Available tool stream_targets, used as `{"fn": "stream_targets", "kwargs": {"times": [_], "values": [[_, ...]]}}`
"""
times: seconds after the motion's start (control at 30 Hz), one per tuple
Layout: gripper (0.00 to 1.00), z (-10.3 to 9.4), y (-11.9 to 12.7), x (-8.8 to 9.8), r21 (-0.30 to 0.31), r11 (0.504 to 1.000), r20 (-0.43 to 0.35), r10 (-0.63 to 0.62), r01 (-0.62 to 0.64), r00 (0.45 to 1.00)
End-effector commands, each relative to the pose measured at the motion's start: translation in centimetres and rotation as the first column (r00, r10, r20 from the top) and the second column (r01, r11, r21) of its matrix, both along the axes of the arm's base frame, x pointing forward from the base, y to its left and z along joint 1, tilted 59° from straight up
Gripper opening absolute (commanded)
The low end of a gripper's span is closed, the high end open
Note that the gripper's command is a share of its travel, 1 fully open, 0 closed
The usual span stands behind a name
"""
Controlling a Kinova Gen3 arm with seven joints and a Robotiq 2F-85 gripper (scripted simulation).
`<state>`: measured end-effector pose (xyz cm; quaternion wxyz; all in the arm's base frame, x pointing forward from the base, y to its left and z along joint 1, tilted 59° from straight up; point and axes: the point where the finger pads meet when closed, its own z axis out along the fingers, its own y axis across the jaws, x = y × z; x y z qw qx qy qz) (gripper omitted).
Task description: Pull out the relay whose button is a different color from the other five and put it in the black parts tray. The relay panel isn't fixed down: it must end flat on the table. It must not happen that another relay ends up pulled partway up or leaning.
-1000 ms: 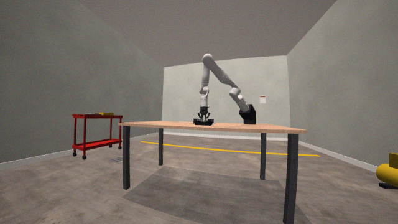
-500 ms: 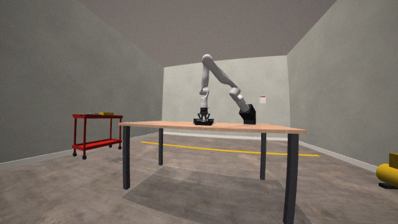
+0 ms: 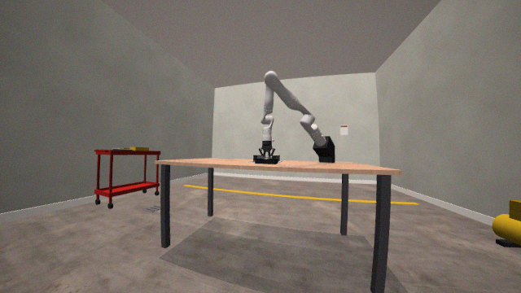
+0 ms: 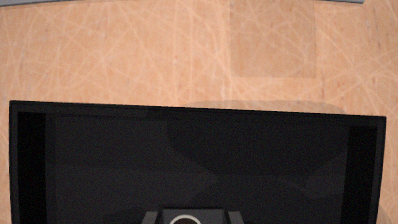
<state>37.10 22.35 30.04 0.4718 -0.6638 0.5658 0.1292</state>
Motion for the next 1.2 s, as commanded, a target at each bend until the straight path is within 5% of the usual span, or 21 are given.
{"fn": "stream_targets", "kwargs": {"times": [0.0, 0.73, 0.77, 1.17], "values": [[0.00, 0.01, -0.04, 0.02, 0.000, 1.000, 0.000, -0.001, 0.001, 1.000], [0.00, 0.01, -0.04, 0.02, 0.000, 1.000, 0.000, -0.001, 0.001, 1.000], [0.61, 0.01, -0.04, 0.02, 0.000, 1.000, 0.000, -0.001, 0.001, 1.000], [0.61, 0.01, -0.04, 0.02, 0.000, 1.000, 0.000, -0.001, 0.001, 1.000]]}}
